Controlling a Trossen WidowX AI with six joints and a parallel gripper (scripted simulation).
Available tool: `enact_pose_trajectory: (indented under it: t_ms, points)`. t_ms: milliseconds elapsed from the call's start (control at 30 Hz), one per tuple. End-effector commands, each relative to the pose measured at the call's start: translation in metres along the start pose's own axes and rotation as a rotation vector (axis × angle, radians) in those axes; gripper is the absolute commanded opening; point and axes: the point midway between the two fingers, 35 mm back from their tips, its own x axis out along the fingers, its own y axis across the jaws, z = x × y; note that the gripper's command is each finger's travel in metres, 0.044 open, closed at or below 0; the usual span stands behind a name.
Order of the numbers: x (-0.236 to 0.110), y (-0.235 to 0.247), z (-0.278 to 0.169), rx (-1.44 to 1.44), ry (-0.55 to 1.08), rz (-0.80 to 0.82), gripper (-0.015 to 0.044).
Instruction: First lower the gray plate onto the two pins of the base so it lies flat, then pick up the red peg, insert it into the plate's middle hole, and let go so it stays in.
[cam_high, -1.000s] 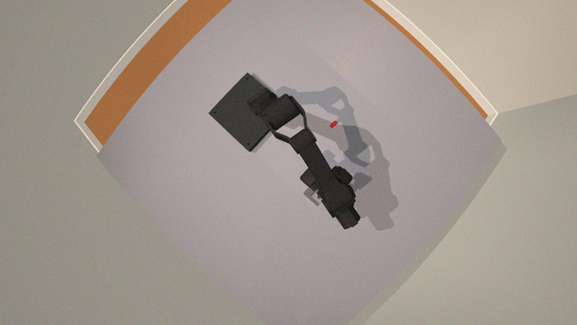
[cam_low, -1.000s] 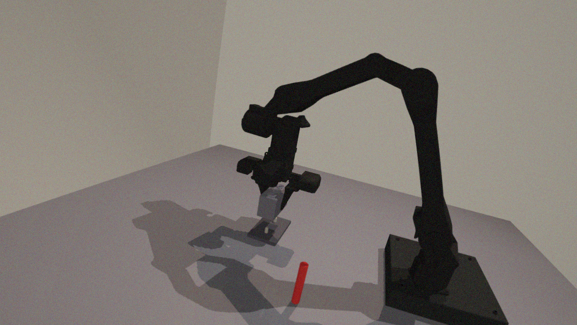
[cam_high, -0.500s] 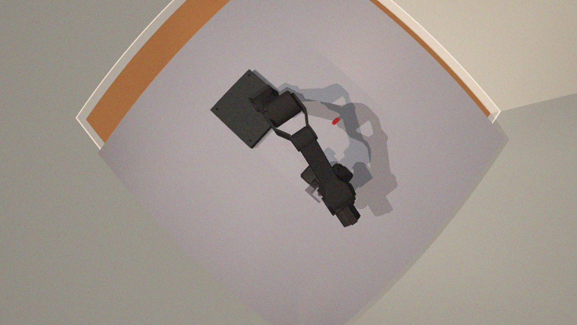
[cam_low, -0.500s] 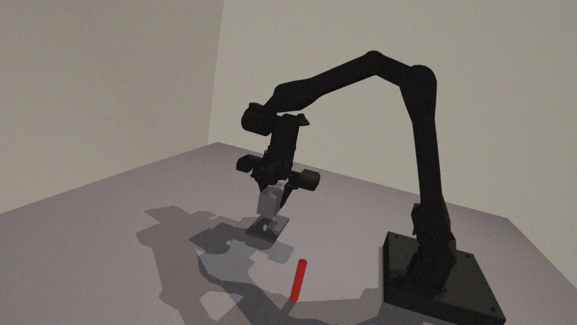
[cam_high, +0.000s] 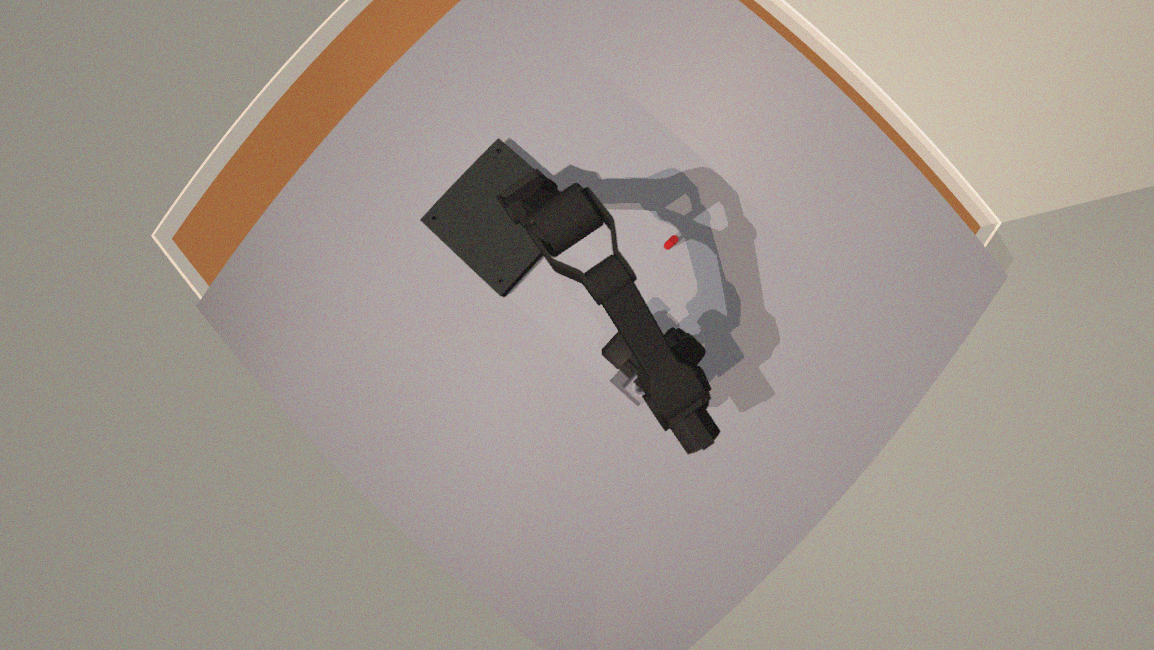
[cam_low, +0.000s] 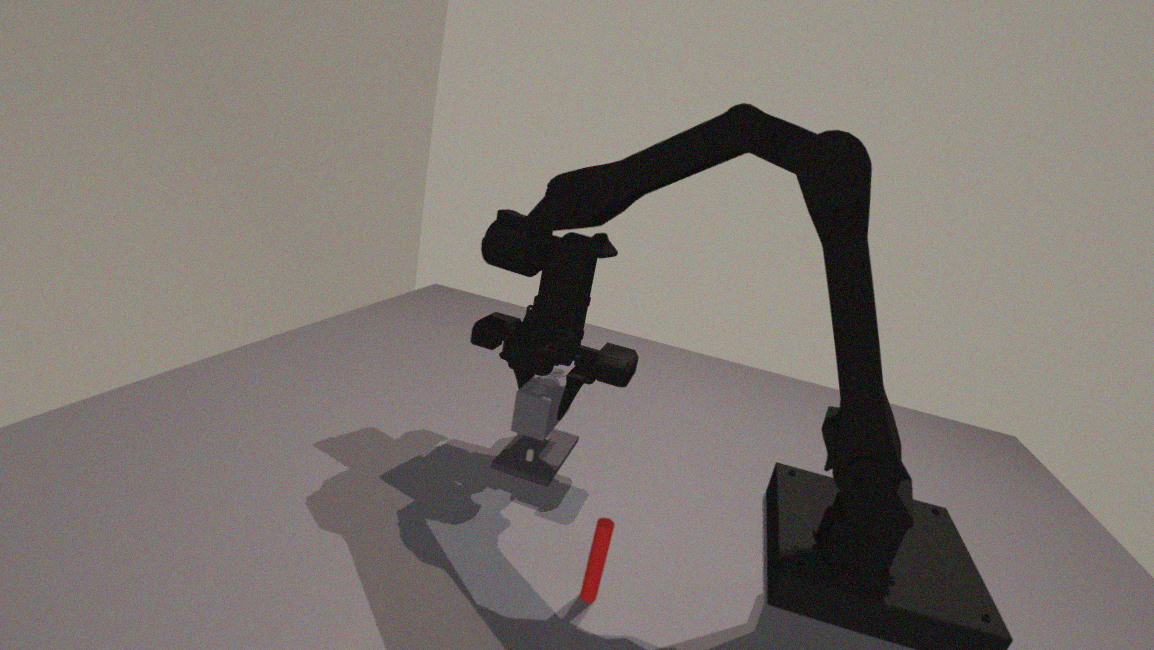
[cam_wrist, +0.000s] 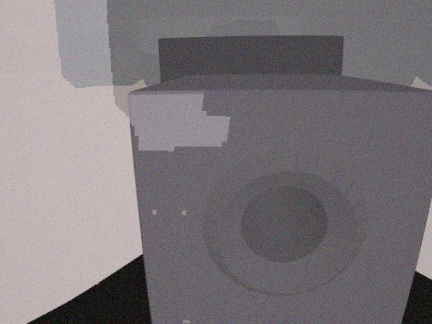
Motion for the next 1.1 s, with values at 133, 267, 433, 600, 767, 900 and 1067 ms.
enact_pose_trajectory:
  t_ms: [133, 267, 433, 600, 767, 900, 1067]
  points:
    - [0.011, 0.001, 0.0, -0.005, -0.002, 0.006, 0.0]
    - [0.014, 0.001, 0.0, -0.005, -0.002, 0.006, 0.0]
    - [0.022, 0.001, 0.0, -0.005, -0.002, 0.006, 0.0]
    - [0.031, 0.001, 0.0, -0.005, -0.002, 0.006, 0.0]
    - [0.03, 0.001, 0.0, -0.002, -0.001, 0.004, 0.0]
    - [0.03, 0.001, 0.0, -0.002, -0.001, 0.004, 0.0]
    - [0.03, 0.001, 0.0, -0.002, -0.001, 0.004, 0.0079]
